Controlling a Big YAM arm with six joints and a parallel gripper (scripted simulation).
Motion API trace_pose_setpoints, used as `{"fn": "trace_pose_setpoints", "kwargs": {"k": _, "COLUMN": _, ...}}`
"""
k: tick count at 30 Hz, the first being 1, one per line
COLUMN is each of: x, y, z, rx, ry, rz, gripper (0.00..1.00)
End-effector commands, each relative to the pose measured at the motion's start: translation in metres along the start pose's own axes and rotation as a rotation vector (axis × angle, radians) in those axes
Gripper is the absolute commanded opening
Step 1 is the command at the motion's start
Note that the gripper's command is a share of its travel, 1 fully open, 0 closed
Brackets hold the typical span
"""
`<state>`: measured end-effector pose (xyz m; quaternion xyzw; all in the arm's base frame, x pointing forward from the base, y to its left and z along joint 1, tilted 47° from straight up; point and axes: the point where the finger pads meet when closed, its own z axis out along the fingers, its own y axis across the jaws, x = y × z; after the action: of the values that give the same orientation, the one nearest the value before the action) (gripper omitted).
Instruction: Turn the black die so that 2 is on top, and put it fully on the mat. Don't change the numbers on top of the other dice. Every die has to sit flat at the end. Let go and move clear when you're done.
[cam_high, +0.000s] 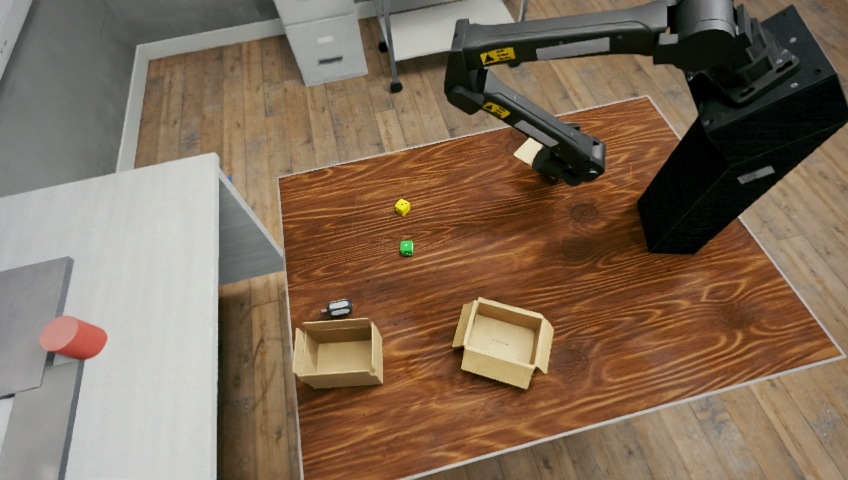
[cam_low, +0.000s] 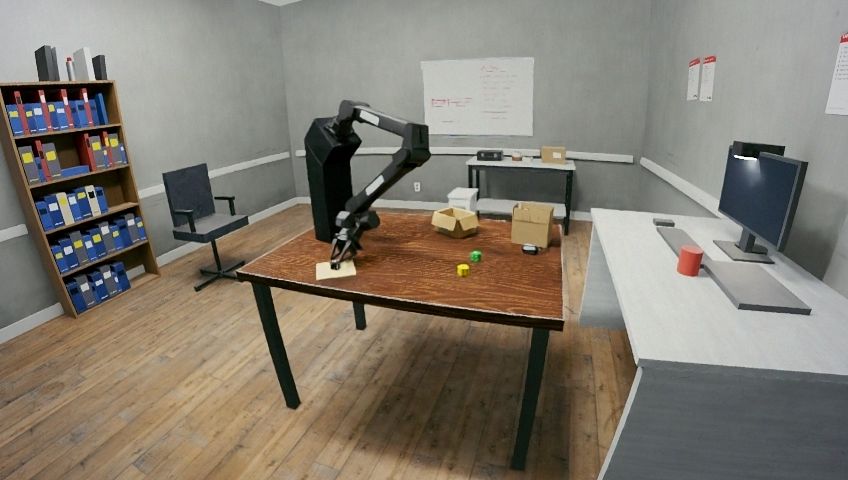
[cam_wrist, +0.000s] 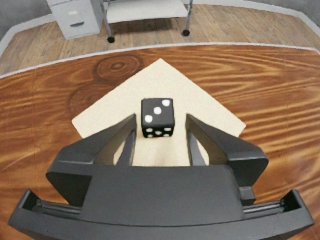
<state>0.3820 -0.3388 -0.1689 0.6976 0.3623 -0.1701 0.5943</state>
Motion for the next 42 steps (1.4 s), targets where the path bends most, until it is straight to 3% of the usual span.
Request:
{"fn": "trace_pose_setpoints", "kwargs": {"k": 1, "x": -0.009, "y": 0.000, "z": -0.021, "rx": -0.004, "ry": 0.007, "rz": 0.017, "gripper": 0.45}}
{"fn": "trace_pose_setpoints", "kwargs": {"k": 6, "x": -0.009, "y": 0.000, "z": -0.030, "rx": -0.004, "ry": 0.007, "rz": 0.017, "gripper": 0.45}}
{"fn": "trace_pose_setpoints", "kwargs": {"k": 9, "x": -0.013, "y": -0.001, "z": -0.019, "rx": 0.005, "ry": -0.014, "rz": 0.034, "gripper": 0.45}}
{"fn": "trace_pose_setpoints", "kwargs": {"k": 15, "x": -0.017, "y": -0.004, "z": -0.027, "rx": 0.007, "ry": -0.004, "rz": 0.021, "gripper": 0.45}}
{"fn": "trace_pose_setpoints", "kwargs": {"k": 29, "x": -0.064, "y": -0.006, "z": -0.051, "rx": 0.011, "ry": -0.004, "rz": 0.000, "gripper": 0.45}}
{"fn": "trace_pose_setpoints", "kwargs": {"k": 39, "x": -0.067, "y": -0.005, "z": -0.053, "rx": 0.006, "ry": 0.000, "rz": 0.002, "gripper": 0.45}}
{"fn": "trace_pose_setpoints", "kwargs": {"k": 42, "x": -0.069, "y": -0.011, "z": -0.053, "rx": 0.027, "ry": 0.036, "rz": -0.006, "gripper": 0.45}}
